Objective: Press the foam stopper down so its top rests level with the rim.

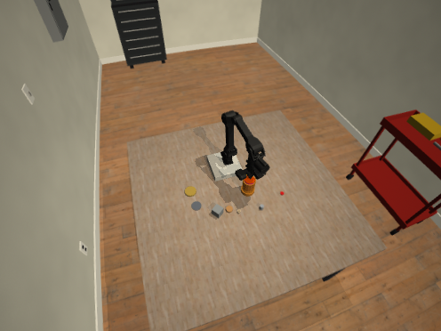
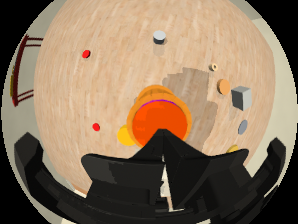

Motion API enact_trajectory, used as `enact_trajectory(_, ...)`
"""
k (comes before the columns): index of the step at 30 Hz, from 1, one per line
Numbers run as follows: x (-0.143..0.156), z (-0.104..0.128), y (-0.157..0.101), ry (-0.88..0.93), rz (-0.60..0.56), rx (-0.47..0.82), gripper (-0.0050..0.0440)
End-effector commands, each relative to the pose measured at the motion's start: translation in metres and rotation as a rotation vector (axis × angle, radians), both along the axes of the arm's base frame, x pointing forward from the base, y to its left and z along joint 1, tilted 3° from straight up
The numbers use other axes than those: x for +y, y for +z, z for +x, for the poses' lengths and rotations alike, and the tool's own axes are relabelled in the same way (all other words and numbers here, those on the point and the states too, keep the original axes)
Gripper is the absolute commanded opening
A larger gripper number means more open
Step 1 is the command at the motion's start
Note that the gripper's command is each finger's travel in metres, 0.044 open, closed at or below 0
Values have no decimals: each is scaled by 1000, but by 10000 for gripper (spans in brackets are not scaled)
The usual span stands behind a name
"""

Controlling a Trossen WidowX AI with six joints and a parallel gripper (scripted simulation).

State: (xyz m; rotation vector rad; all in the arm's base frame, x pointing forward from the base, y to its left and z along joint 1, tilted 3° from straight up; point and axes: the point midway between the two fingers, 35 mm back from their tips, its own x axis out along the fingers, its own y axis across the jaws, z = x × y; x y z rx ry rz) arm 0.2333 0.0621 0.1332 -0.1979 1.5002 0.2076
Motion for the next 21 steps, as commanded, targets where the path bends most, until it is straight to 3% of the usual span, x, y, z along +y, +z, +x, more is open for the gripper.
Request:
enact_trajectory(1,0,-2,-10,0,-1,12,0)
enact_trajectory(21,0,-2,-13,0,-1,13,0)
